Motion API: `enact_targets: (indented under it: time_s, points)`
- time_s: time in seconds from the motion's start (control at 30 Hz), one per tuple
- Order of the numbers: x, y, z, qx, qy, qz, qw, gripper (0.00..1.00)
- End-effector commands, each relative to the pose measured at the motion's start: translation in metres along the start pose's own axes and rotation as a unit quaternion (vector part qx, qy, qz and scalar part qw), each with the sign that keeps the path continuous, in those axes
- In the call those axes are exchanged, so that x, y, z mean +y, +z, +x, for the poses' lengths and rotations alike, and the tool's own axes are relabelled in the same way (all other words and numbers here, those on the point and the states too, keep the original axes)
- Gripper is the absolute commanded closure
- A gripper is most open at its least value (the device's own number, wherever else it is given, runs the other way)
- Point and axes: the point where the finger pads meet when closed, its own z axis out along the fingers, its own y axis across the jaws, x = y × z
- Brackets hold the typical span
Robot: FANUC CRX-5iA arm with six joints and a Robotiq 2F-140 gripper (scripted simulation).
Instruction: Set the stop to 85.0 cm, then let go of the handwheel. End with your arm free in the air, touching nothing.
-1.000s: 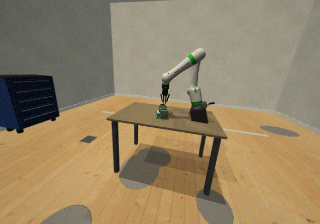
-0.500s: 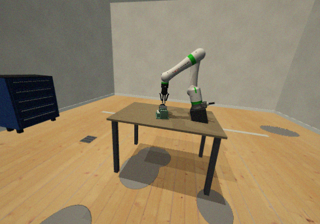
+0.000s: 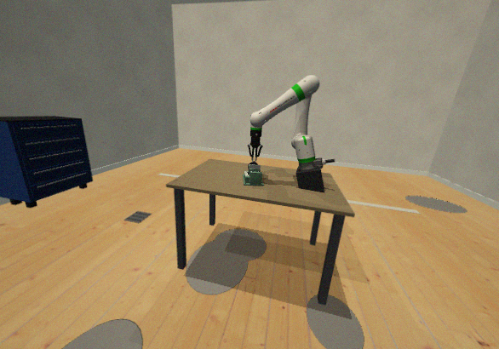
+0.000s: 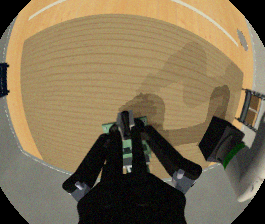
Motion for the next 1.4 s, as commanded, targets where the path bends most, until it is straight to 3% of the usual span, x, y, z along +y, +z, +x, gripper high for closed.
enact_targets:
  time_s: [0.0, 1.37]
  points:
    - [-0.0017, -0.0004, 0.0000, 0.000, 0.000, 0.000, 1.000, 0.96]
    - [-0.0084, -0.0010, 0.0000, 0.000, 0.000, 0.000, 1.000, 0.96]
